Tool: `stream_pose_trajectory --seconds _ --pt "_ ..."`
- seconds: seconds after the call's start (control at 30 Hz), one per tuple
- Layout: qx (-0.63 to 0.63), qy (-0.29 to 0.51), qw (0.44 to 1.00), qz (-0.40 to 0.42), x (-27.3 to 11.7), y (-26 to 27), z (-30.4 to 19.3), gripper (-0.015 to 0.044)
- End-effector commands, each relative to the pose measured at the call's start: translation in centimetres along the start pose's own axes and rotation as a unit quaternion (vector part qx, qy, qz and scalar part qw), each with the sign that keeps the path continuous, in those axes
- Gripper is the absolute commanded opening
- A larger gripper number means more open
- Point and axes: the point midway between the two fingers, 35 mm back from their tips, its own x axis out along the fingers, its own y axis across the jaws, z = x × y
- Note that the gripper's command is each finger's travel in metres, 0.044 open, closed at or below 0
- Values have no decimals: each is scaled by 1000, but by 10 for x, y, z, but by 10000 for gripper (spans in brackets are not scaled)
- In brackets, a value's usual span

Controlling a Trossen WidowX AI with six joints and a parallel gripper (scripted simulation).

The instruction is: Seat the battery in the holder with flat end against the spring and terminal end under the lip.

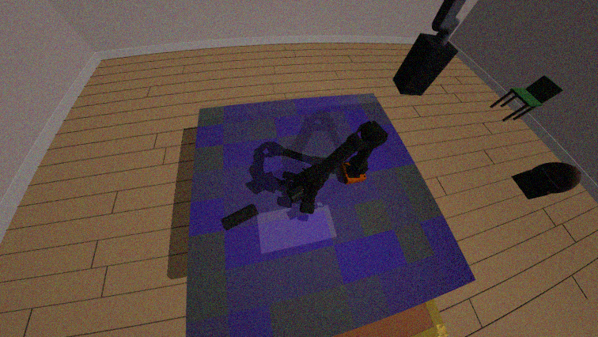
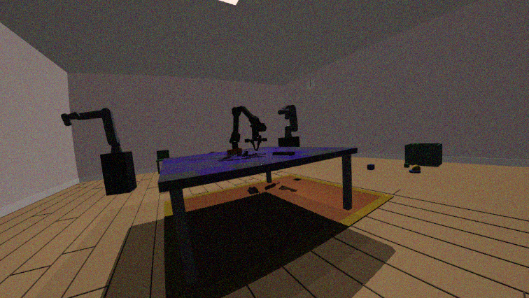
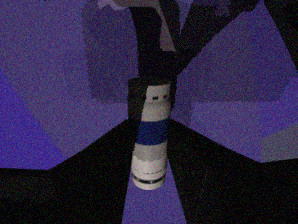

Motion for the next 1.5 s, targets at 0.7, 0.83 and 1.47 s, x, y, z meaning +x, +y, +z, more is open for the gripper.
stream_pose_trajectory --seconds 0.7,0.83,1.47 --pt "508 -5 861 13 -38 -51 32 68" --pt "609 -3 793 13 -41 -65 37 68" --pt "927 9 374 8 -53 -125 51 68"
